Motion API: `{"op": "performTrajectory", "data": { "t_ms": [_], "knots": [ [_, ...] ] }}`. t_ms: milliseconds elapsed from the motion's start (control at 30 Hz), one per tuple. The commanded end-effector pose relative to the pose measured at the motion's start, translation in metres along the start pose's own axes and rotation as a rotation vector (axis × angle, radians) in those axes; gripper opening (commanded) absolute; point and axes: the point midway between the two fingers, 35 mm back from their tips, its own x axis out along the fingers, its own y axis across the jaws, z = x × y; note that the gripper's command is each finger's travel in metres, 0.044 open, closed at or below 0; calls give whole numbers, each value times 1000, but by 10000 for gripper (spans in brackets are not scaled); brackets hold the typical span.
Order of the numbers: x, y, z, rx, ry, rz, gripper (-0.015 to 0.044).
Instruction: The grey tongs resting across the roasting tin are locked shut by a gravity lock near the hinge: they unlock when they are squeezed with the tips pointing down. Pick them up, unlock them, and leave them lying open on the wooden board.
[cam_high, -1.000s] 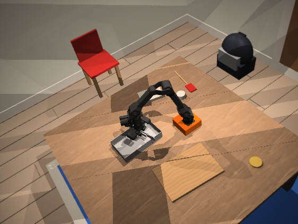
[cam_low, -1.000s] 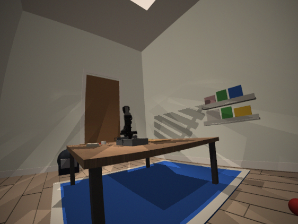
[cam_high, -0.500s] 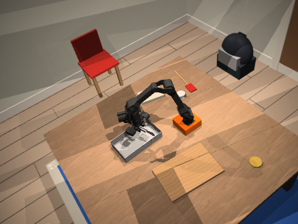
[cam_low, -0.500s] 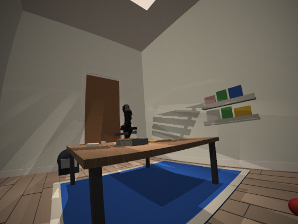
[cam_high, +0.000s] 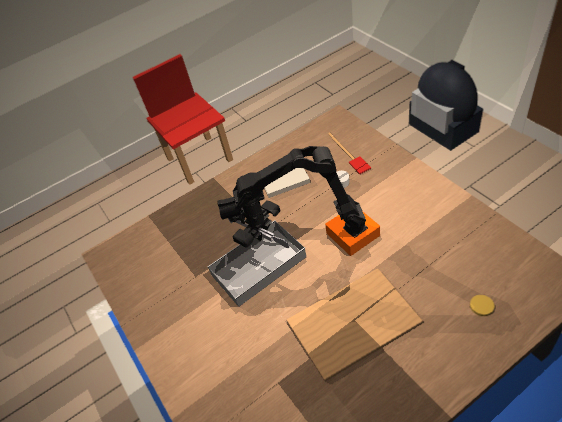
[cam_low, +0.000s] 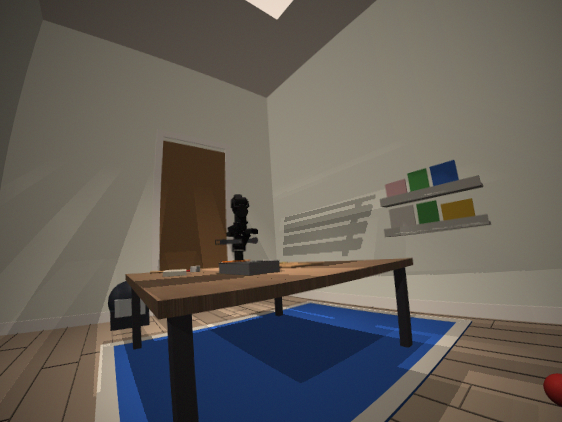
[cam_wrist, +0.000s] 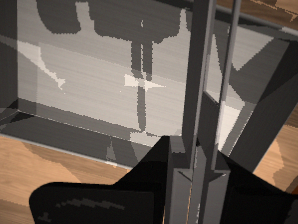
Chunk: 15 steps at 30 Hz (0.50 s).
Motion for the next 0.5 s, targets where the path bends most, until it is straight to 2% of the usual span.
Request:
{"op": "performTrajectory", "data": {
  "t_ms": [0, 467],
  "knots": [
    [0, 5, -7, -25, 0, 0, -150],
    [-1, 39, -63, -211, -4, 3, -150]
  ]
}}
